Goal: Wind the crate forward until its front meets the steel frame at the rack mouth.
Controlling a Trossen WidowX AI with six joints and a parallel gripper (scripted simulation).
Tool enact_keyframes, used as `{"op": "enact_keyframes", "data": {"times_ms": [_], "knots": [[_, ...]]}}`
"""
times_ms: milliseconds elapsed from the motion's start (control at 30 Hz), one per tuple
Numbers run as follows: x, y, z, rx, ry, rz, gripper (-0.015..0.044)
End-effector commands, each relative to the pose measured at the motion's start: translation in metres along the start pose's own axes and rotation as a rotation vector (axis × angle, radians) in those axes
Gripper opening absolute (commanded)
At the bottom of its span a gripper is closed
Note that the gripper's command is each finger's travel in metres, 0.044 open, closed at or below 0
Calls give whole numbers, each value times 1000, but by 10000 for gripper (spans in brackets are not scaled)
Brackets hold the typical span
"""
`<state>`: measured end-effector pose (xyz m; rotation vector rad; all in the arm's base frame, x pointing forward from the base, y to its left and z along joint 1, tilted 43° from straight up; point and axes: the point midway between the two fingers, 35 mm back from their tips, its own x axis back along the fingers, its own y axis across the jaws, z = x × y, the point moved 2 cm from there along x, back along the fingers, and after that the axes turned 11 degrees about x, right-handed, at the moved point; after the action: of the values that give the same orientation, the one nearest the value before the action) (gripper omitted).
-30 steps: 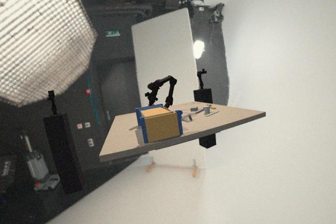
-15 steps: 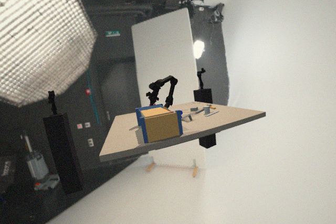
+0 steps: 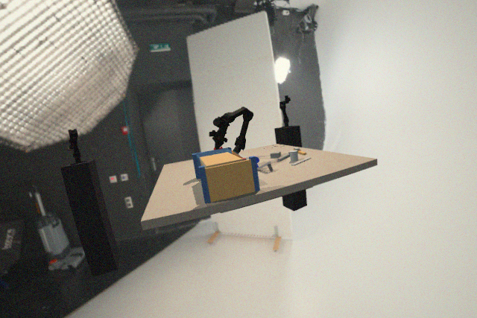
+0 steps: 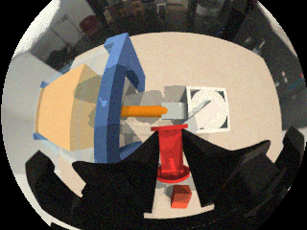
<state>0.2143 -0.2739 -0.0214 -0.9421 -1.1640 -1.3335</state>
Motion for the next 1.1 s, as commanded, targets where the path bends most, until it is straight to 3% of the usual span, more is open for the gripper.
{"op": "enact_keyframes", "data": {"times_ms": [0, 1067], "knots": [[-7, -5, 21, 0, 63, 10, 0], [3, -26, 43, -1, 64, 12, 0]]}}
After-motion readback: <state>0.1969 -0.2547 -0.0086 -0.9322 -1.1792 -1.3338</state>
